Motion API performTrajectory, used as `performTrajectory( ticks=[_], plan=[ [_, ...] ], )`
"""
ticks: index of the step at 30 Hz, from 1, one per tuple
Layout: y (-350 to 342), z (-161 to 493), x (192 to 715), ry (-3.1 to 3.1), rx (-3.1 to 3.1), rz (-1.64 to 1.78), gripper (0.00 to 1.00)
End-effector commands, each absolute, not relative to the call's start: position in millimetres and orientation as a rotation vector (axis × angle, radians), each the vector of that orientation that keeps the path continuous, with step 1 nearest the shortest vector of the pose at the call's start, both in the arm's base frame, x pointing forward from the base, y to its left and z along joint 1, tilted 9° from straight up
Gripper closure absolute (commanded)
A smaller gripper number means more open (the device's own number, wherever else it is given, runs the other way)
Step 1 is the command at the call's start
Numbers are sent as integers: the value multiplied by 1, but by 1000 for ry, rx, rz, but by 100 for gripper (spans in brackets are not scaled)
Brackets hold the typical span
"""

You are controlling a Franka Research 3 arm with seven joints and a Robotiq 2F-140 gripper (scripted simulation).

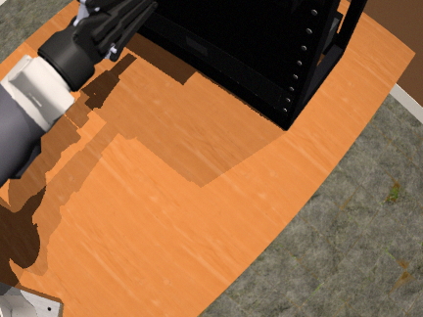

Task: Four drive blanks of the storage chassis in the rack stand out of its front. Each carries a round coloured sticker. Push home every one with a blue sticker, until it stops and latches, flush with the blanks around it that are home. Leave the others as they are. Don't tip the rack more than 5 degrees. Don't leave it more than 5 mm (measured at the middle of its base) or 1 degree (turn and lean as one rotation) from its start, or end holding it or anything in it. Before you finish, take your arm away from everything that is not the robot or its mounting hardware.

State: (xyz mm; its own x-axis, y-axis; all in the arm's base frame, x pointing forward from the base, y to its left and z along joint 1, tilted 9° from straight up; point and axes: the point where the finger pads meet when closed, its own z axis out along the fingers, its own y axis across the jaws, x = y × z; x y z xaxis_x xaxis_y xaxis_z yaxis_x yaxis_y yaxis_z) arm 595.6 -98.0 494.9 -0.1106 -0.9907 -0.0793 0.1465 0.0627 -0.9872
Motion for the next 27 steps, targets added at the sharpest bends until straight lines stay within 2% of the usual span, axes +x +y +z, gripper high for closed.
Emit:
performTrajectory(
  ticks=[1,27],
  plan=[
    [-99,495,596,1220,-991,-1303,100],
    [-100,496,603,1220,-991,-1303,100]
  ],
)
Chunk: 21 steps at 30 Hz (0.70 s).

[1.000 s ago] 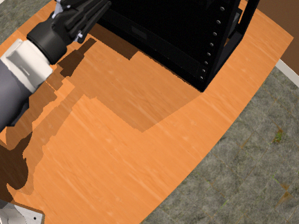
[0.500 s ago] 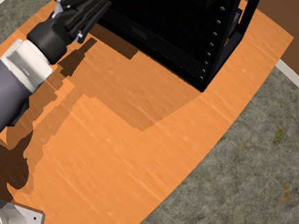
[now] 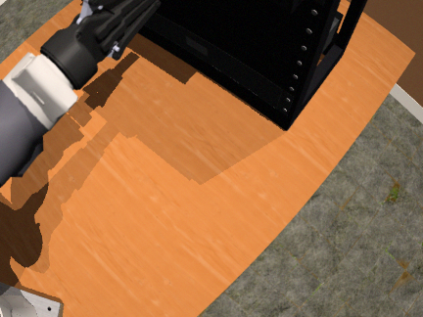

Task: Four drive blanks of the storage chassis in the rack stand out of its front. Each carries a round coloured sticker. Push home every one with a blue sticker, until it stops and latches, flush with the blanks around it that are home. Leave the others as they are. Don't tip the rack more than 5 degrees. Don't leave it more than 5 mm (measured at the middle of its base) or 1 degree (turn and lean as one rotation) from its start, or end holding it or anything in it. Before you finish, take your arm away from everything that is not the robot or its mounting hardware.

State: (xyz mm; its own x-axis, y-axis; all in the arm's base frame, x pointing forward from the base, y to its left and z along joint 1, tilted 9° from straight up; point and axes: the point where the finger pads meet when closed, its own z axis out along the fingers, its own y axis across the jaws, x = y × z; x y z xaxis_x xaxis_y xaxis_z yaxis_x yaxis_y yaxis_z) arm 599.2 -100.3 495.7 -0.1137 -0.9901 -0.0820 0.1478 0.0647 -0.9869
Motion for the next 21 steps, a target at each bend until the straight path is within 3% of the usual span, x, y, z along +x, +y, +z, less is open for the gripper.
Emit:
performTrajectory(
  ticks=[1,21],
  plan=[
    [-100,496,604,1220,-991,-1303,100],
    [-99,497,614,1220,-991,-1303,100]
  ],
)
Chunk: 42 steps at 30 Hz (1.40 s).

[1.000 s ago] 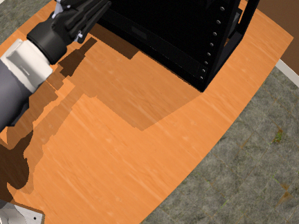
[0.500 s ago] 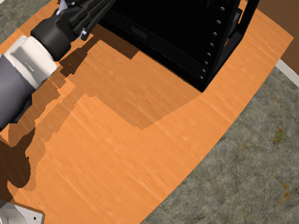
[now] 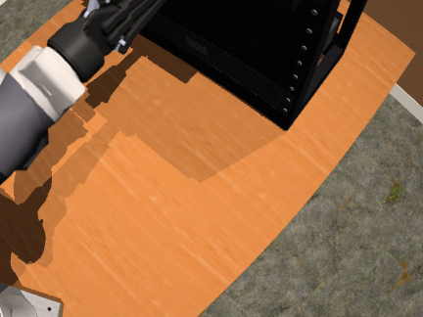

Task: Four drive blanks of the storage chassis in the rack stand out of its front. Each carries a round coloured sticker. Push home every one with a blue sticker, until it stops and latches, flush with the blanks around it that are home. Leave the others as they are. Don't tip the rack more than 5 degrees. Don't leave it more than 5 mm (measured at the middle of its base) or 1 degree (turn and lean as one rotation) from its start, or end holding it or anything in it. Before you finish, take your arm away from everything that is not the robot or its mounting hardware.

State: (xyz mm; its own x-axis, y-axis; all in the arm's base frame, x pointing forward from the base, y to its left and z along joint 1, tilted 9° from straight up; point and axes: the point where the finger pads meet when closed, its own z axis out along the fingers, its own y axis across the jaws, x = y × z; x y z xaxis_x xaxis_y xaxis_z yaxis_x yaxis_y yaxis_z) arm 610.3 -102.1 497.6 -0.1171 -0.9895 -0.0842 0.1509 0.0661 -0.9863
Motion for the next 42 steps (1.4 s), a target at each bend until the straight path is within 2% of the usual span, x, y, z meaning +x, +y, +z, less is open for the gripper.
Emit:
performTrajectory(
  ticks=[1,42],
  plan=[
    [-99,497,614,1220,-991,-1303,100],
    [-97,498,629,1220,-991,-1303,100]
  ],
)
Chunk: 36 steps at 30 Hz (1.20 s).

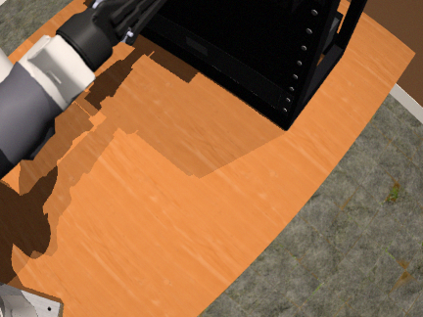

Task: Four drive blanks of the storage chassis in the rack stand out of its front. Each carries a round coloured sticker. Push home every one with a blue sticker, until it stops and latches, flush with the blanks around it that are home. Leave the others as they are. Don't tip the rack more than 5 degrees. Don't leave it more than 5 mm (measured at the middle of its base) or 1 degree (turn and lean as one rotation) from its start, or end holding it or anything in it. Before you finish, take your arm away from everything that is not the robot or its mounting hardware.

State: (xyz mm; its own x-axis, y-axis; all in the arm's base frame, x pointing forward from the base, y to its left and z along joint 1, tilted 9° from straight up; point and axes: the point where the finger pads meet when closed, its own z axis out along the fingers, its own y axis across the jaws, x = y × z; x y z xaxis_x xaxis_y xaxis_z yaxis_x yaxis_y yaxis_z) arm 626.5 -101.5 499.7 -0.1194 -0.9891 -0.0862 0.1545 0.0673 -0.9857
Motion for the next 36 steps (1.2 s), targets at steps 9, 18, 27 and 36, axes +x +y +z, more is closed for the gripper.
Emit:
performTrajectory(
  ticks=[9,18,27,36],
  plan=[
    [-97,498,630,1220,-991,-1303,100],
    [-98,498,632,1220,-991,-1303,100],
    [-98,498,633,1220,-991,-1303,100],
    [-98,499,635,1220,-991,-1303,100]
  ],
)
